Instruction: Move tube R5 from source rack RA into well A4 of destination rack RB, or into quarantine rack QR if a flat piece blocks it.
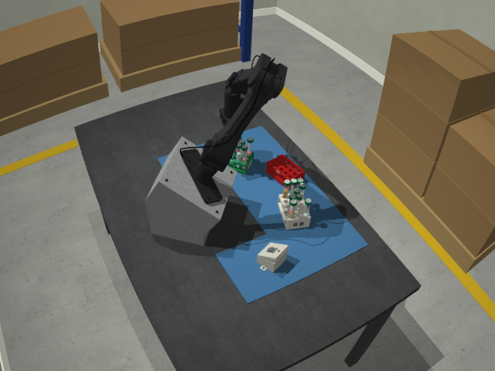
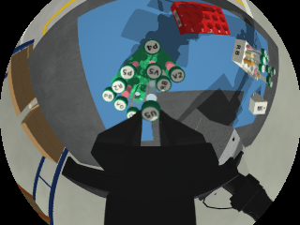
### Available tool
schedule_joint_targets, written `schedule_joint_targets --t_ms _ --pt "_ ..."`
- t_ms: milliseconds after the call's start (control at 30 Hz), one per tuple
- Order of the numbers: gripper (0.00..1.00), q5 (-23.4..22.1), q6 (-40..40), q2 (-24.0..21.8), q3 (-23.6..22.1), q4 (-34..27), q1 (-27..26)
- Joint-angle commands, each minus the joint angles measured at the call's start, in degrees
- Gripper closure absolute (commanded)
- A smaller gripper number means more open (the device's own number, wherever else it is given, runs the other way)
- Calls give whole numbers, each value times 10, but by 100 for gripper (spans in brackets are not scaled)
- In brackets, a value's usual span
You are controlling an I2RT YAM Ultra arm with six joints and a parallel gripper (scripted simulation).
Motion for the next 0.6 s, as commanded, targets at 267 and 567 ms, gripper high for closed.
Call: schedule_joint_targets --t_ms 267,567 --pt "100 9 -9 10 -7 19 -2" --pt "100 10 -15 11 -17 31 -4"
